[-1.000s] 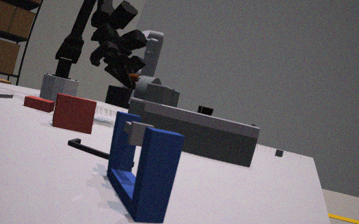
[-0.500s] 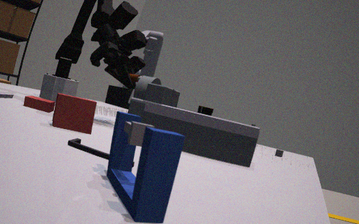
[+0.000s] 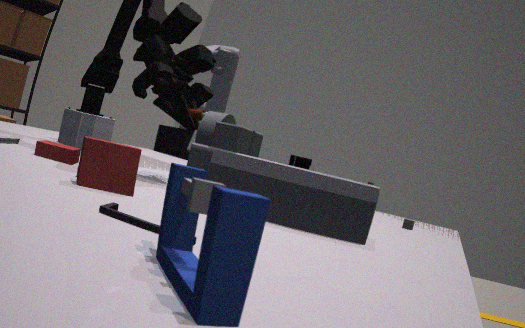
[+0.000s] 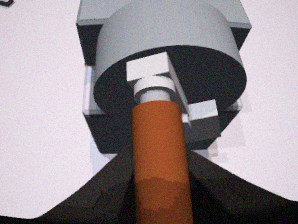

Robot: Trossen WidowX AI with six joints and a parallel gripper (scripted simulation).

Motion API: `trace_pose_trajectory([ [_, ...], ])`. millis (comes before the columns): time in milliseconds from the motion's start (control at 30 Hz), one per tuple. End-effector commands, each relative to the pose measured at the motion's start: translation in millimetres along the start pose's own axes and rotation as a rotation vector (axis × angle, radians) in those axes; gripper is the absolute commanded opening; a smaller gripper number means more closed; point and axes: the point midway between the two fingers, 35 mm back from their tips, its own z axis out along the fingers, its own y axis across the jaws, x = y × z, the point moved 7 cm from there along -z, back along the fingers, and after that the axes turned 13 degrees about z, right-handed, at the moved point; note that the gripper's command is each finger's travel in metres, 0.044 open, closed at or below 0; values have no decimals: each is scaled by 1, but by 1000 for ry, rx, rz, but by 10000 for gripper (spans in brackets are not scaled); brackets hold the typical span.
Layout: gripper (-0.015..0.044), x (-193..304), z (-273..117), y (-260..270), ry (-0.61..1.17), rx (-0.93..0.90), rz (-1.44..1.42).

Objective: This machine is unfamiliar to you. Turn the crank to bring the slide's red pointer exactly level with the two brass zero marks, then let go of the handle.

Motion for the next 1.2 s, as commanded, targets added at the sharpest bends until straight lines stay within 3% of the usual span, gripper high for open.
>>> trace_pose_trajectory([
  [0, 0, 3, 2, 6, 13, -20, -3],
  [1167, 0, 11, 9, 12, 13, -21, -3],
])
